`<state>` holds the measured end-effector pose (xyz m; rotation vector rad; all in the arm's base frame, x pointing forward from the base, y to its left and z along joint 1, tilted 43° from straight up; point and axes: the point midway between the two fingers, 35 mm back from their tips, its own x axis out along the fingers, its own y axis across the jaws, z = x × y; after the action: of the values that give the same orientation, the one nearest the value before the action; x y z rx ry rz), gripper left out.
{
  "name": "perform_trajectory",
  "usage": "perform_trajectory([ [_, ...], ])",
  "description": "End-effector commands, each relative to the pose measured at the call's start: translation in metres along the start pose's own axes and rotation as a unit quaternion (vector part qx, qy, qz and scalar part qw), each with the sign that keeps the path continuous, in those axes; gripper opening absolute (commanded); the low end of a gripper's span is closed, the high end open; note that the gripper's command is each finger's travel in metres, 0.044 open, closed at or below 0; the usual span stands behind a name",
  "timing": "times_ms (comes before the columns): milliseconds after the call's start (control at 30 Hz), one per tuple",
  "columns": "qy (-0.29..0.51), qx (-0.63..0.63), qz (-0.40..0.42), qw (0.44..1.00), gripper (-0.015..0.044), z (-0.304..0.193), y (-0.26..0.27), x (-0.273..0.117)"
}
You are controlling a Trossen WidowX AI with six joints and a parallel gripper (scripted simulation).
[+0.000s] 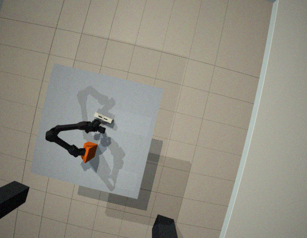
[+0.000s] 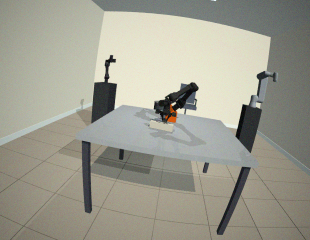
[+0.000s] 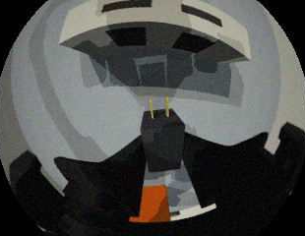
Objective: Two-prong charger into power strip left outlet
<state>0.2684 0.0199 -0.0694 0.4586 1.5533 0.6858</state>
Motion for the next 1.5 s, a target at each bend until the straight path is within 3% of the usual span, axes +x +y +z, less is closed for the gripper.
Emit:
perform_trajectory([
  [0,0.001,0.016,0.005,1.0,0.0,0.0,0.008,0.004],
  [1467,0.003,0.069,0.012,0.998,0.0,0.042,0.026,0.012],
])
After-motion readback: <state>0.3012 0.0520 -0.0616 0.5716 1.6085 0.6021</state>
